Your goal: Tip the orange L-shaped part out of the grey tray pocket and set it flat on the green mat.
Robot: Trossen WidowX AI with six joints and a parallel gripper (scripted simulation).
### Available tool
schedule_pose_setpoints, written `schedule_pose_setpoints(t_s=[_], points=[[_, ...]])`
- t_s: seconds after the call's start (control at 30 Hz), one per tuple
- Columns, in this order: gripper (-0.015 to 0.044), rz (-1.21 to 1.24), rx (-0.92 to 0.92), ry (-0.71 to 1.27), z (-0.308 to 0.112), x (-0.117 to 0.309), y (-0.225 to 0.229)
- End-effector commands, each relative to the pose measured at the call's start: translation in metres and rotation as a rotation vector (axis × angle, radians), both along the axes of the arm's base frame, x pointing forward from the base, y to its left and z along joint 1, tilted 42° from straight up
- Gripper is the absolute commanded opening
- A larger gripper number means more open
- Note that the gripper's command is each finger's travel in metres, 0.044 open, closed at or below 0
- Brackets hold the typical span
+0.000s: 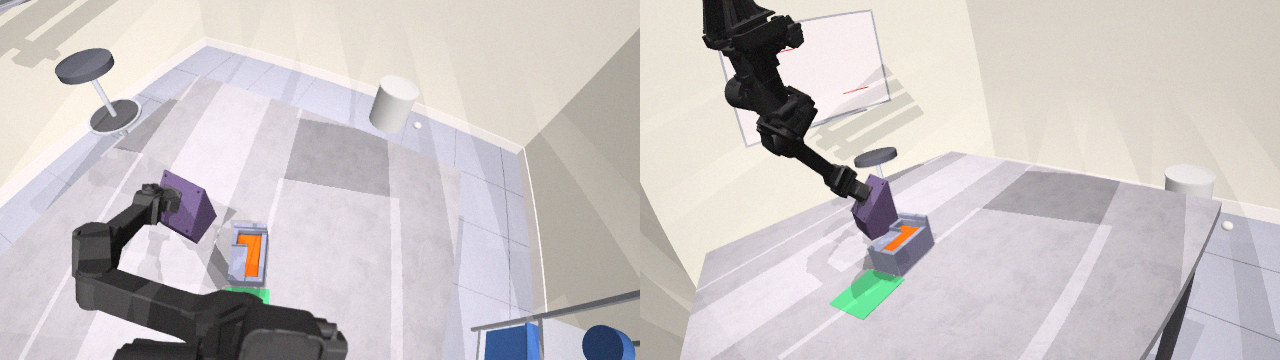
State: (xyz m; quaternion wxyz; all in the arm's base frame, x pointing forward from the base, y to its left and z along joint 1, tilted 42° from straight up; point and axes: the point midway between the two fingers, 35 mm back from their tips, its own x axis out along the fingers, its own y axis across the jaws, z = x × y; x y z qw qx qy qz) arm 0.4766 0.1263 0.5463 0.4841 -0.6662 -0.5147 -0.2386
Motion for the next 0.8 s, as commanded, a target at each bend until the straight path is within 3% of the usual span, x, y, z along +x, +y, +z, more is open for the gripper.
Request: schedule_pose_setpoints(t_s=[0.0, 0.07, 0.17, 0.27, 0.5, 0.77], points=[[0.0374, 0.011, 0.008, 0.027, -0.003, 0.004, 0.001], [0.0321, 0.065, 0.049, 0.164, -0.018, 0.021, 0.007], [0.0242, 0.187, 0.178, 0.547, -0.071, 0.062, 0.026], [0.018, 0.232, 0.262, 0.763, -0.109, 0.08, 0.037], [0.018, 0.239, 0.549, 1.374, -0.242, 0.096, 0.066], [0.018, -0.006, 0.875, 1.884, -0.383, 0.049, 0.073]])
